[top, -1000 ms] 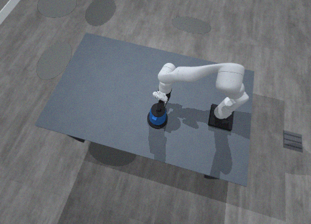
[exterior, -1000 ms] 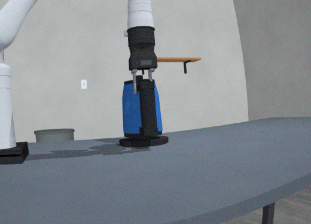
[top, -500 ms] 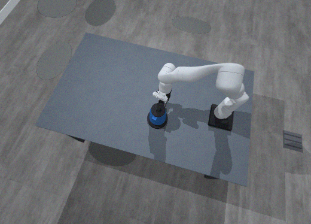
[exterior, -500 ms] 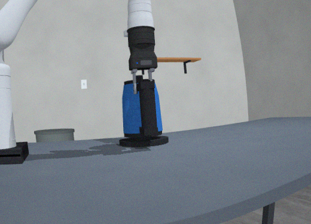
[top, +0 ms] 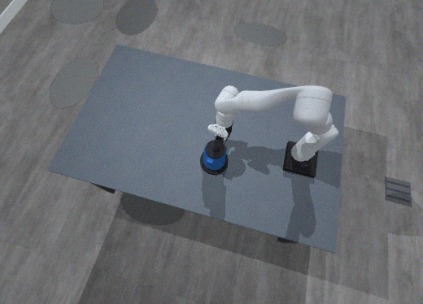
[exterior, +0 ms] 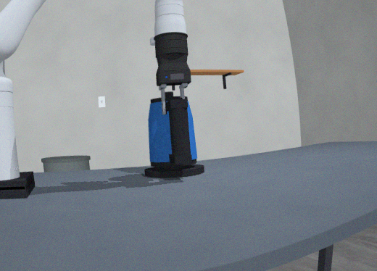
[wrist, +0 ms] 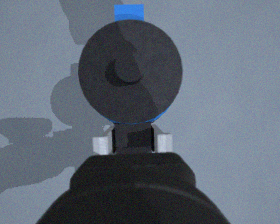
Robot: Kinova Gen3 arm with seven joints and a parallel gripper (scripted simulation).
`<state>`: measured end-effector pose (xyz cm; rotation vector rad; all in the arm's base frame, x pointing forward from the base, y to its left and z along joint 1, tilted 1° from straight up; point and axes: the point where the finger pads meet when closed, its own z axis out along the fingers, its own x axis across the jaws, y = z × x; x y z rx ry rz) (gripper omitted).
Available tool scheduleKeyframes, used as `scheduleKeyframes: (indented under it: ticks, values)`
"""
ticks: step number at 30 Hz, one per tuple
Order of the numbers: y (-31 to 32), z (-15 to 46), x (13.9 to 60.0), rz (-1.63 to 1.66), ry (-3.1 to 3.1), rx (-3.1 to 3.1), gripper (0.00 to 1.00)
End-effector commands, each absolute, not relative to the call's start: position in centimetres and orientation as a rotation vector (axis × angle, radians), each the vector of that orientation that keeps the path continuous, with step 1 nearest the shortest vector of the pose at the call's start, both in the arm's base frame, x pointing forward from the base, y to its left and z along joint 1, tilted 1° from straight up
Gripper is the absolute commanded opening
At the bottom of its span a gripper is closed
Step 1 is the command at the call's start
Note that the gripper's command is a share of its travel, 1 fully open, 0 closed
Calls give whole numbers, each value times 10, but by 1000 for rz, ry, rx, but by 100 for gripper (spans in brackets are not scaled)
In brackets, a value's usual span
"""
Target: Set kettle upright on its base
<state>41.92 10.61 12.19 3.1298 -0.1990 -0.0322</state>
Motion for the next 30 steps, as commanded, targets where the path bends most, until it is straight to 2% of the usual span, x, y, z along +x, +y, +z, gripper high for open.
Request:
scheduleKeyframes:
  ticks: [1, 30]
  values:
    - [106, 121, 419, -32, -200, 3130, 0]
    - [106, 118, 419, -32, -200, 3130, 0]
